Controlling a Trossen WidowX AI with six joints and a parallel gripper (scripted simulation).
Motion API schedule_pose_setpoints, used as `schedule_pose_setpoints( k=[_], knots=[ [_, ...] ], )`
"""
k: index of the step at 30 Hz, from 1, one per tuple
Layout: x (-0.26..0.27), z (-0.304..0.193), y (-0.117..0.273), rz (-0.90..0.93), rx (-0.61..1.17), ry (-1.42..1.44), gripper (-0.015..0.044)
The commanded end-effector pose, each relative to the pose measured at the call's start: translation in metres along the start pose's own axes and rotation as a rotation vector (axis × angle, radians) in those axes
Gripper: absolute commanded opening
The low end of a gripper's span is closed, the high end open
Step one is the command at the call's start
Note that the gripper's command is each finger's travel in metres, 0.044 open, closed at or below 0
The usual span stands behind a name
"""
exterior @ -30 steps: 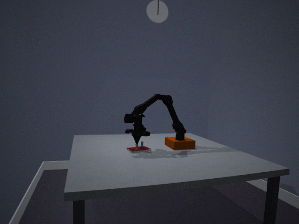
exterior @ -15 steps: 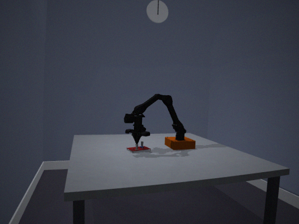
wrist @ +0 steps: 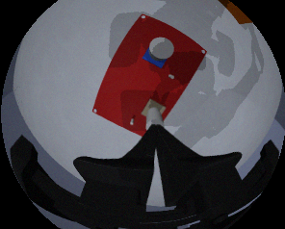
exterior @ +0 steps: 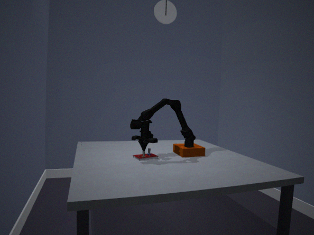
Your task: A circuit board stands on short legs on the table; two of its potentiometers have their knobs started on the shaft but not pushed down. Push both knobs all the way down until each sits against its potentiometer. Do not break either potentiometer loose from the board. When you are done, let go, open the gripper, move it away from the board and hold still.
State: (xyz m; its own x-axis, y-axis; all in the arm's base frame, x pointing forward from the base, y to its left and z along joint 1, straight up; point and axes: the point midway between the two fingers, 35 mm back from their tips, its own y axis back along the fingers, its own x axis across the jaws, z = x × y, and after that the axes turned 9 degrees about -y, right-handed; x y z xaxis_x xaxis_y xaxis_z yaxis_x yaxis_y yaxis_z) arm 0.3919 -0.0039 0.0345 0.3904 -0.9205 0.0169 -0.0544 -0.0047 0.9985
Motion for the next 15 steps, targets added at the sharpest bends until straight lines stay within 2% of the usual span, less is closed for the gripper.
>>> schedule_pose_setpoints(
  k=[1, 15],
  knots=[
    [0.001, -0.001, -0.011, 0.000, -0.014, -0.003, 0.0000],
    [0.001, -0.001, 0.012, 0.000, -0.014, -0.003, 0.0000]
  ],
)
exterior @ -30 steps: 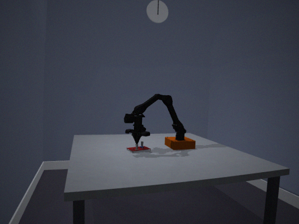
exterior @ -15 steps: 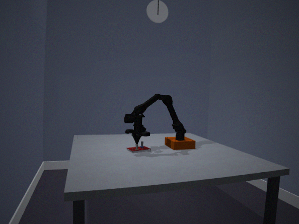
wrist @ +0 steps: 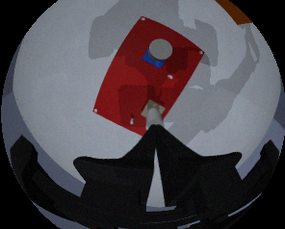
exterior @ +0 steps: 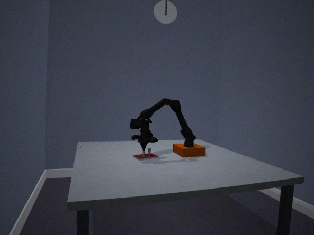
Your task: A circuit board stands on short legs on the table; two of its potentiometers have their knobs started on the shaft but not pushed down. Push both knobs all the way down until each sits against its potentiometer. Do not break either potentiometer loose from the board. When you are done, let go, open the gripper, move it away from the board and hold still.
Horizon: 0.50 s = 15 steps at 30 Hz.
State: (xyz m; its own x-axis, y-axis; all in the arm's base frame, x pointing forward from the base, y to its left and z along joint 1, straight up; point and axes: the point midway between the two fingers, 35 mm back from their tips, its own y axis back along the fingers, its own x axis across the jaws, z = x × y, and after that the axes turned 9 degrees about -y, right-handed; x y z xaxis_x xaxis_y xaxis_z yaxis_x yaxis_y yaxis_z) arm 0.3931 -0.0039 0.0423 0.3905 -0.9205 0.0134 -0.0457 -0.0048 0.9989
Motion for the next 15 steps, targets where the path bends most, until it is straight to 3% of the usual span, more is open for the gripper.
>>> schedule_pose_setpoints(
  k=[1, 9, 15],
  knots=[
    [0.001, 0.000, 0.005, 0.003, -0.006, -0.003, 0.0000],
    [0.001, 0.000, 0.016, 0.003, -0.006, -0.003, 0.0000],
    [-0.001, 0.002, 0.009, -0.006, -0.014, 0.000, 0.0157]
  ],
)
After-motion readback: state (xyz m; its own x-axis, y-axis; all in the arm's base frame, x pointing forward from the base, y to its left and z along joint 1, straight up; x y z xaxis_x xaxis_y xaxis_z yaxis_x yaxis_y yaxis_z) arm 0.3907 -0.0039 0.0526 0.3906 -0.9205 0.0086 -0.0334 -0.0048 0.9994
